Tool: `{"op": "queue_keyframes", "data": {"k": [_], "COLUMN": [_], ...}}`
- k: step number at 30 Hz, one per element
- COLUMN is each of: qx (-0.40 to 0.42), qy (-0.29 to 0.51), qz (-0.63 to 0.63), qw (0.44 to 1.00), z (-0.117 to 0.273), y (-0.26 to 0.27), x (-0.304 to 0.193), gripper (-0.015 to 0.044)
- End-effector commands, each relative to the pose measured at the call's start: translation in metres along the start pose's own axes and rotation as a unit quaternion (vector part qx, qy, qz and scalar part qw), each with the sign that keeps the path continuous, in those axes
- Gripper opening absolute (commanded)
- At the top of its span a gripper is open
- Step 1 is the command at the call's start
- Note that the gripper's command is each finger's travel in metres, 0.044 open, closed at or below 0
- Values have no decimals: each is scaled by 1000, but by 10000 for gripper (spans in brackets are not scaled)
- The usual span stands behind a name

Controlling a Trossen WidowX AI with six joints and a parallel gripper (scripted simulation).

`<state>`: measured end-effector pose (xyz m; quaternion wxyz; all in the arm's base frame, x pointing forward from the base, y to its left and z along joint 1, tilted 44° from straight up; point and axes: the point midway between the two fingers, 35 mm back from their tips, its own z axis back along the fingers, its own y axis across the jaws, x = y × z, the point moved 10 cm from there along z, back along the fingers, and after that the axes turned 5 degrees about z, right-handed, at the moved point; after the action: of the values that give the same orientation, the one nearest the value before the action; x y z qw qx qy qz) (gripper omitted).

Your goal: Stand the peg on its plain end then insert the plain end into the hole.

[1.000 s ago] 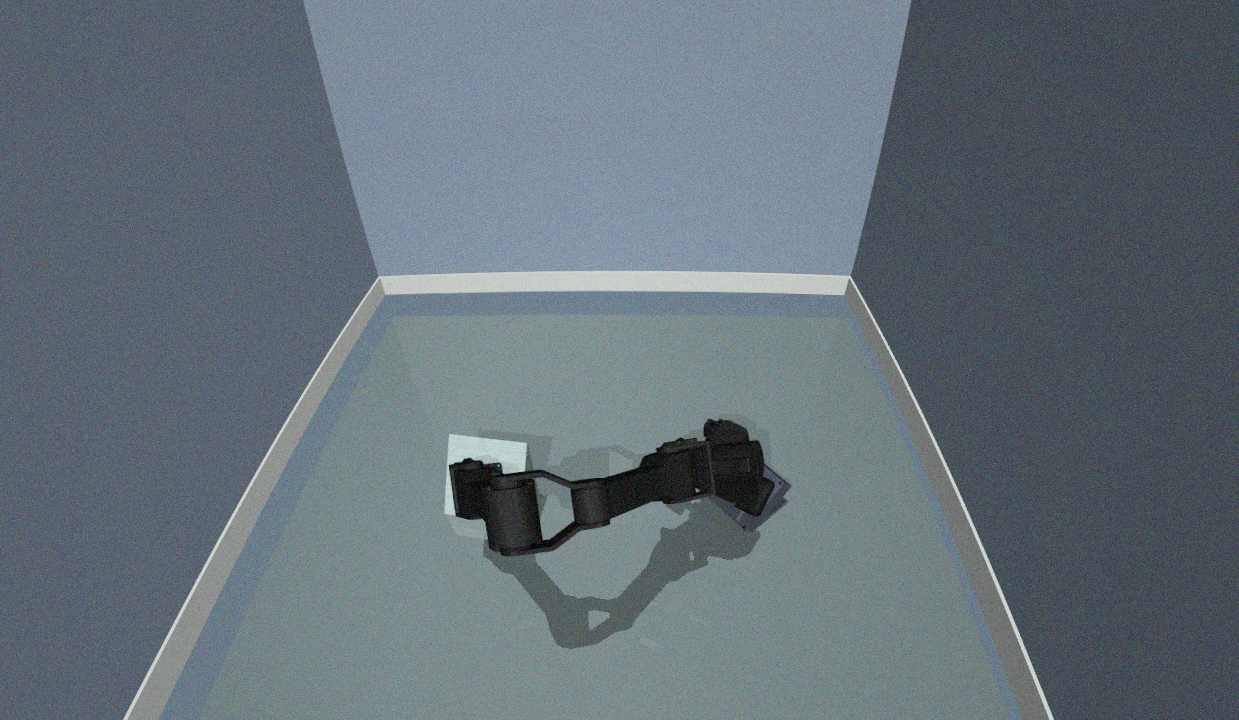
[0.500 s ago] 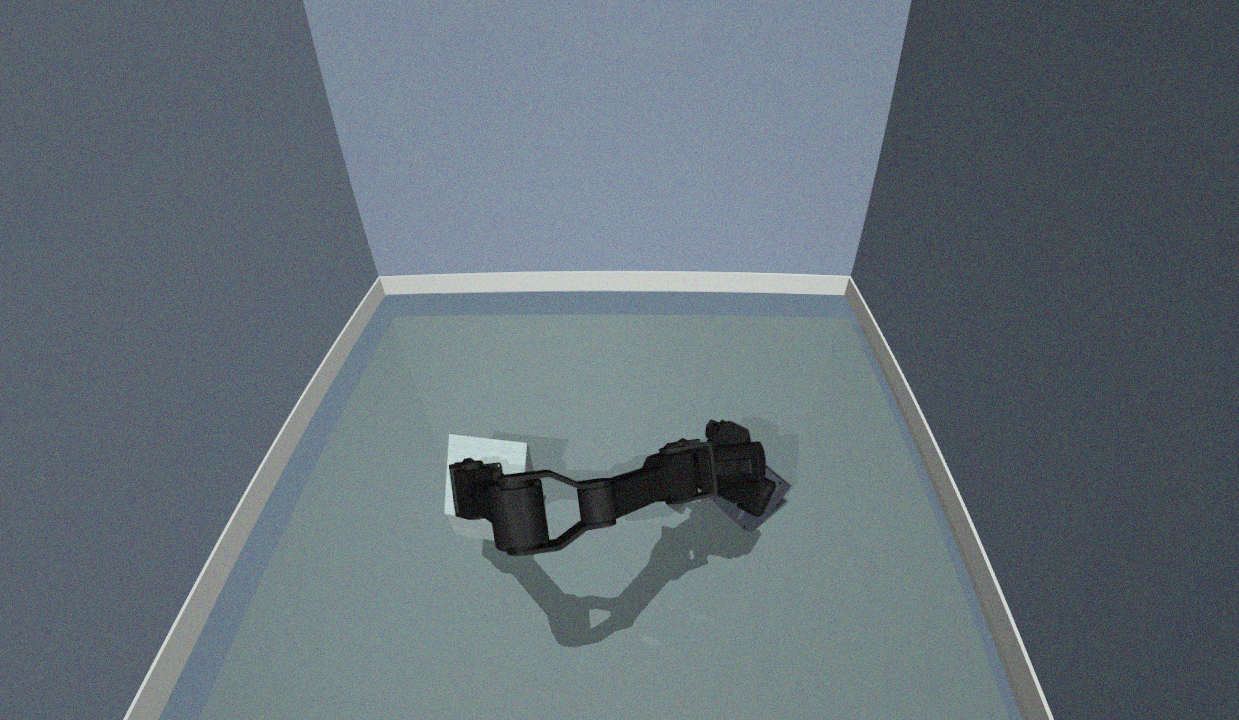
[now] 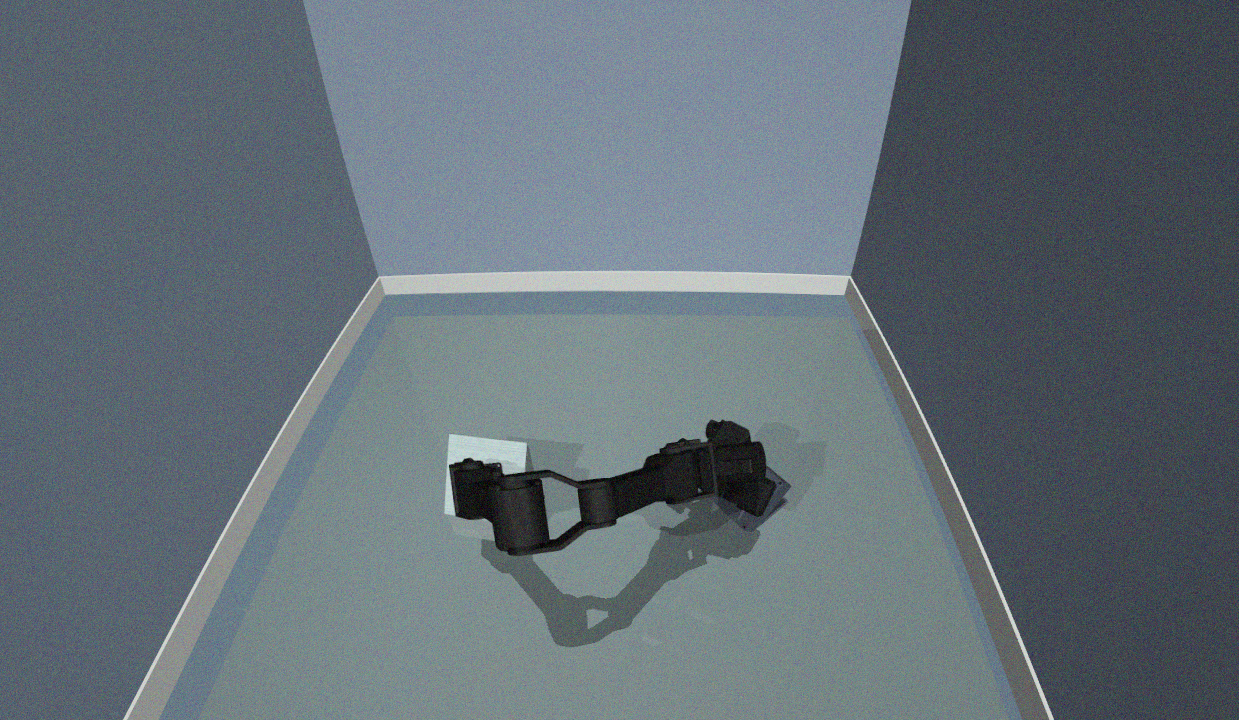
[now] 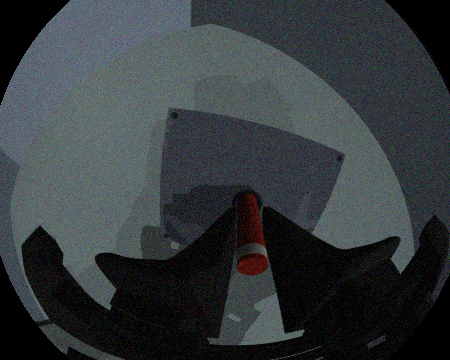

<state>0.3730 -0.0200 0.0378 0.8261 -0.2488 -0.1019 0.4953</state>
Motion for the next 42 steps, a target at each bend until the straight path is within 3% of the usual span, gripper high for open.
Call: {"op": "queue_keyframes", "data": {"k": [1, 12, 42], "qx": [0, 0, -1], "qy": [0, 0, -3], "qz": [0, 0, 0], "qw": [1000, 1000, 1000], "z": [0, 3, 46], "y": [0, 0, -4], "x": [0, 0, 2], "gripper": [157, 440, 440]}}
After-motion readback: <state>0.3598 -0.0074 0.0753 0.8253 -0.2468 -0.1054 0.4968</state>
